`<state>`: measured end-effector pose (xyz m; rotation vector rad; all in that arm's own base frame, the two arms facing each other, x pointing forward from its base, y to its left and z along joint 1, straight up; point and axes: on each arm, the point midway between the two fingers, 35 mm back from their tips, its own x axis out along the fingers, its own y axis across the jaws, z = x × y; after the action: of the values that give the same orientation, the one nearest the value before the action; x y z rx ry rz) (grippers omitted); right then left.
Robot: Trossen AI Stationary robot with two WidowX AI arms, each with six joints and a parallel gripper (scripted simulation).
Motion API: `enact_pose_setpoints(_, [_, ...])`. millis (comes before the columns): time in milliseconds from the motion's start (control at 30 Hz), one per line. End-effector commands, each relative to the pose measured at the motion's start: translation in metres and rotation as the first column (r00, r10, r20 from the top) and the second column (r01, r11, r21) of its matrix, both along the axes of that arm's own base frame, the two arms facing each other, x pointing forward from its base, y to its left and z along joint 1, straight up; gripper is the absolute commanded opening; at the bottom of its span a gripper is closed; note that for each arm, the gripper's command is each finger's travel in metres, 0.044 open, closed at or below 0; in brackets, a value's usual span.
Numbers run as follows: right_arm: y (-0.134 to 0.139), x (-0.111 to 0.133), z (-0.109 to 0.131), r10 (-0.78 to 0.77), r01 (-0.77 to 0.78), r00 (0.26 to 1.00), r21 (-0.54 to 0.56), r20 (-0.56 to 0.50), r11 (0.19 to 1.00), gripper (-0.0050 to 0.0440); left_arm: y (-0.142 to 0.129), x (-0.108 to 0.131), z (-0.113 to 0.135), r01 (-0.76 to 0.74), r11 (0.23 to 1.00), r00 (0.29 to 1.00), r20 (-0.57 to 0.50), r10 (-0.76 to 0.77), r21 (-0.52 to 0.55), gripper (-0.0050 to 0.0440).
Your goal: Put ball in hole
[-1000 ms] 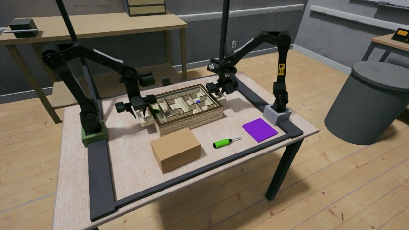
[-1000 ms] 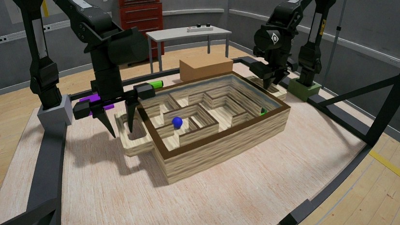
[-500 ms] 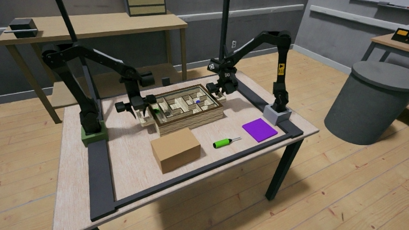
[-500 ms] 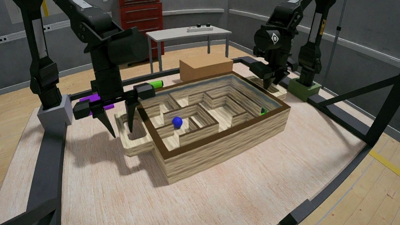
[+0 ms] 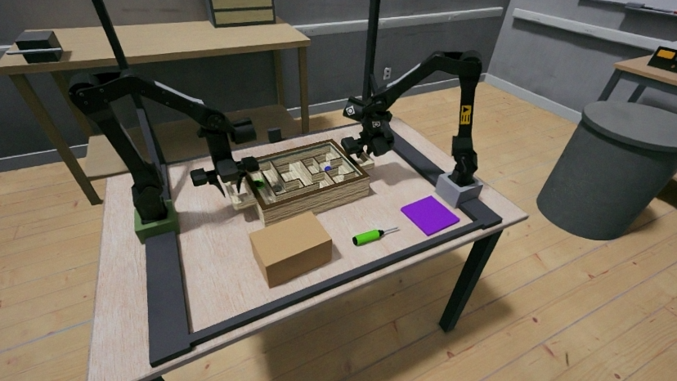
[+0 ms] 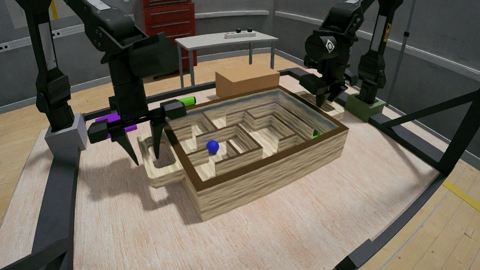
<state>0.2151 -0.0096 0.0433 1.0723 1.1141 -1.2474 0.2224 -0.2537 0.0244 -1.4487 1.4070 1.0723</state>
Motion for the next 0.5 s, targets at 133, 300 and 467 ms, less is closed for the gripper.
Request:
enact_pose_setpoints(133, [-0.0004,-0.0003,0.0026,0.001,-0.001,1.0,0.001,0.012,1.0,0.0185,0.0006,0.0013,0.0071,-0.001,1.0,1.0,0.017,0.001,-0.014,0.0])
enact_pose_setpoints(300, [-0.0004,-0.0004,0.0024,0.001,-0.001,1.0,0.001,0.01,1.0,0.0185,-0.001,0.0011,0.0072,0.002,1.0,1.0,0.017,-0.002,-0.017,0.0])
enact_pose_setpoints(467, [-0.0004,-0.0004,0.0025,0.001,-0.001,1.0,0.002,0.011,1.0,0.0185,-0.0013,0.0007,0.0059,0.003,1.0,1.0,0.013,-0.003,-0.014,-0.0001])
